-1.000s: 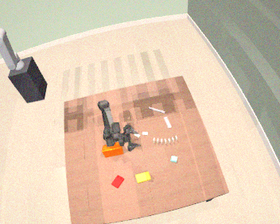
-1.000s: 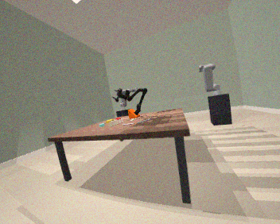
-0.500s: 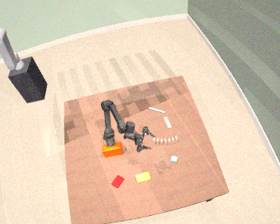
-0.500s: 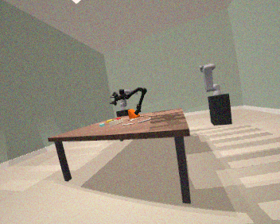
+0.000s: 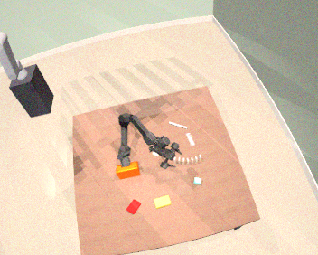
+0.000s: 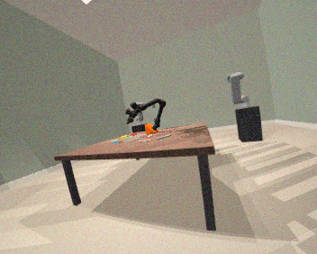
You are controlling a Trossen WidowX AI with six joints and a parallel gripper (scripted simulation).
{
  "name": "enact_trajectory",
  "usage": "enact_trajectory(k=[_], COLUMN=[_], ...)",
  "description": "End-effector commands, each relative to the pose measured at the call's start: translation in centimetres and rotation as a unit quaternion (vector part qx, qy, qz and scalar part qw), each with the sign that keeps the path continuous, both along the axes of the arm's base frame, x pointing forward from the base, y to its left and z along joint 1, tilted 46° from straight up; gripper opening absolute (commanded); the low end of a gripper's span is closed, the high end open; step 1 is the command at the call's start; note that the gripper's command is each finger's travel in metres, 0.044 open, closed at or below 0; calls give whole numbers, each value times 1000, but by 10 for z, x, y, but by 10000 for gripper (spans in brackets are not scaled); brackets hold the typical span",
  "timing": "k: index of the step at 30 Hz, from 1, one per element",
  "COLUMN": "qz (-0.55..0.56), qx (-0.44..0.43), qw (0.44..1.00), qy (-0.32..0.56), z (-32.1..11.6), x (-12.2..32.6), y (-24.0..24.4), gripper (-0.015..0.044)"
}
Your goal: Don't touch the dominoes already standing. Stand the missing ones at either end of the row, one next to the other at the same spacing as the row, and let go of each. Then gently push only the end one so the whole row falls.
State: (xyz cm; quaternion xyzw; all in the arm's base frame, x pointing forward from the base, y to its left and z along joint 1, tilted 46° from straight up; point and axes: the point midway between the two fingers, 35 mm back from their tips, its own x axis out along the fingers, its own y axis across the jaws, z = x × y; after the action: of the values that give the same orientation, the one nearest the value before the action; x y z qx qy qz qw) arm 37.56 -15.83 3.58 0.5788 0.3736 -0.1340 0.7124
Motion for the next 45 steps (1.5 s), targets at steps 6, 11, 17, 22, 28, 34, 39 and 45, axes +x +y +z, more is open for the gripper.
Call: enact_trajectory(k=[6, 11, 17, 22, 28, 34, 39, 45], qz=[297, 381, 474, 499, 499, 499, 499, 499], qx=[19, 34, 57, 64, 64, 64, 64, 65], qw=[951, 918, 871, 856, 856, 856, 857, 856], qy=[86, 102, 115, 117, 117, 117, 117, 116], z=[15, 29, 51, 58, 58, 55, 27, 13], x=[-8, -20, -36, -44, -44, -51, -52, -54], y=[112, 145, 181, 190, 190, 194, 222, 236], gripper=[440, 440, 440, 440, 440, 440, 440, 440])
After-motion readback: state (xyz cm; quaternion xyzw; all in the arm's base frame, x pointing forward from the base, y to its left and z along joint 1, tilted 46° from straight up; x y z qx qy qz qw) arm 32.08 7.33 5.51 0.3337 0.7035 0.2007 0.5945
